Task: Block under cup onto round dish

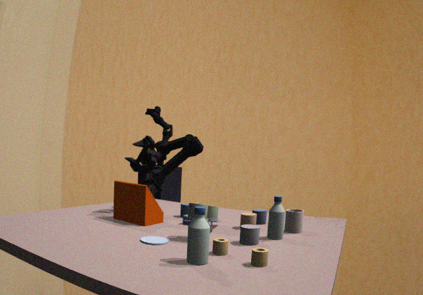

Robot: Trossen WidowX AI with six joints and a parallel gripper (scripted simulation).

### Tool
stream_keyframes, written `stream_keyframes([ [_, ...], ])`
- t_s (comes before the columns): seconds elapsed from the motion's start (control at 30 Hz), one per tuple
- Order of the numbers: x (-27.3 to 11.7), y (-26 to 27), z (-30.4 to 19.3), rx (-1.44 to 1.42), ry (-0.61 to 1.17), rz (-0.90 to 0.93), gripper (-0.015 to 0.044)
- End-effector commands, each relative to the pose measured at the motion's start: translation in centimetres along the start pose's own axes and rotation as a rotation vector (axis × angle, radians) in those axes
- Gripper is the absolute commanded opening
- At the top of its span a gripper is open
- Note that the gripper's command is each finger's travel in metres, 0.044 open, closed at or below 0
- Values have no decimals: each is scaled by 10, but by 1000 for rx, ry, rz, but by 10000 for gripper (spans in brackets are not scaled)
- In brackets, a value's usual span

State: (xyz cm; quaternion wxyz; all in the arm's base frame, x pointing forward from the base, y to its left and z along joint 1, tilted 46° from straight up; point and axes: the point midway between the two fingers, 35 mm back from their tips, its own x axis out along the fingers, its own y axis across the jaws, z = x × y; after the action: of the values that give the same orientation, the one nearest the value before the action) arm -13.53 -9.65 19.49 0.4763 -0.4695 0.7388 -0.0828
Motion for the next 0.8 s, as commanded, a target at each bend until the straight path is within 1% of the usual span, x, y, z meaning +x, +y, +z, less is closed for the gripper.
stream_keyframes([
  [0.0,0,0,0,-1,1,1,426],
  [0.03,-1,1,0,-3,3,4,440],
  [0.3,-13,22,-4,-55,57,85,440],
  [0.77,-50,66,-3,-198,140,297,440],
])
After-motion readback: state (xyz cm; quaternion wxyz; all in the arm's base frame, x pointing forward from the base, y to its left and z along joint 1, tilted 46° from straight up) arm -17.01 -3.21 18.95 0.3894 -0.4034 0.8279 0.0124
